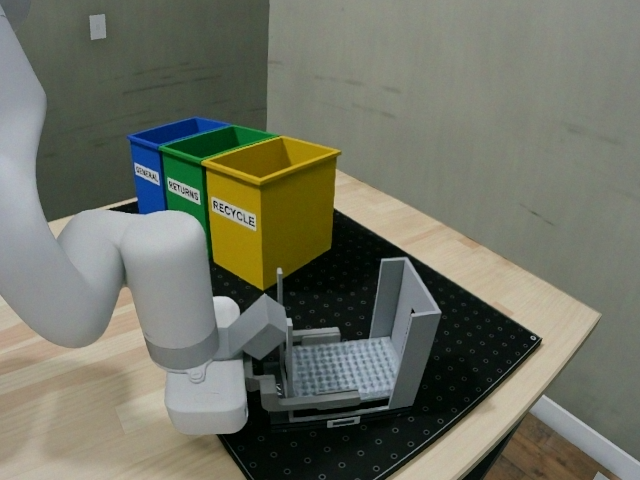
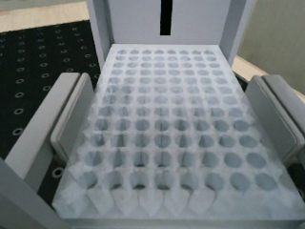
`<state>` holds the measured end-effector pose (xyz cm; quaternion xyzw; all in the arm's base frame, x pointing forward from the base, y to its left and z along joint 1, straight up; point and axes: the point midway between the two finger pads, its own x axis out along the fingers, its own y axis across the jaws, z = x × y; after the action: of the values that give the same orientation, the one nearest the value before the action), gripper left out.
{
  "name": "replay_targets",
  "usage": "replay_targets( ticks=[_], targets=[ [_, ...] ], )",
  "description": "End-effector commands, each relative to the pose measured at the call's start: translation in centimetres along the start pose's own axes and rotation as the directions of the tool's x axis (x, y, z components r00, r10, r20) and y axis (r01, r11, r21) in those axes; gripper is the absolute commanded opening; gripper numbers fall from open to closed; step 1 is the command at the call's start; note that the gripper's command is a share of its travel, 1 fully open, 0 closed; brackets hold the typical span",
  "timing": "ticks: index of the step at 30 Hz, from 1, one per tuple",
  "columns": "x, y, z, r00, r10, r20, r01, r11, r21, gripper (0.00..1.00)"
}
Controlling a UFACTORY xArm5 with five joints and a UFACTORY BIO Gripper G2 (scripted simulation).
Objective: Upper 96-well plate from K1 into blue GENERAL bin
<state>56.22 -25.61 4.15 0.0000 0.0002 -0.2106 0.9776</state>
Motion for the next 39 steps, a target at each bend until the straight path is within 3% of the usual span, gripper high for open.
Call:
replay_targets(
  ticks=[1, 39],
  targets=[
    [0.07, 0.0, 0.11, 1.0, 0.0, 0.002, 0.0, 1.0, -0.003, 0.0],
    [0.07, 0.0, 0.52, 1.0, 0.0, 0.002, 0.0, 1.0, -0.003, 0.0]
  ],
)
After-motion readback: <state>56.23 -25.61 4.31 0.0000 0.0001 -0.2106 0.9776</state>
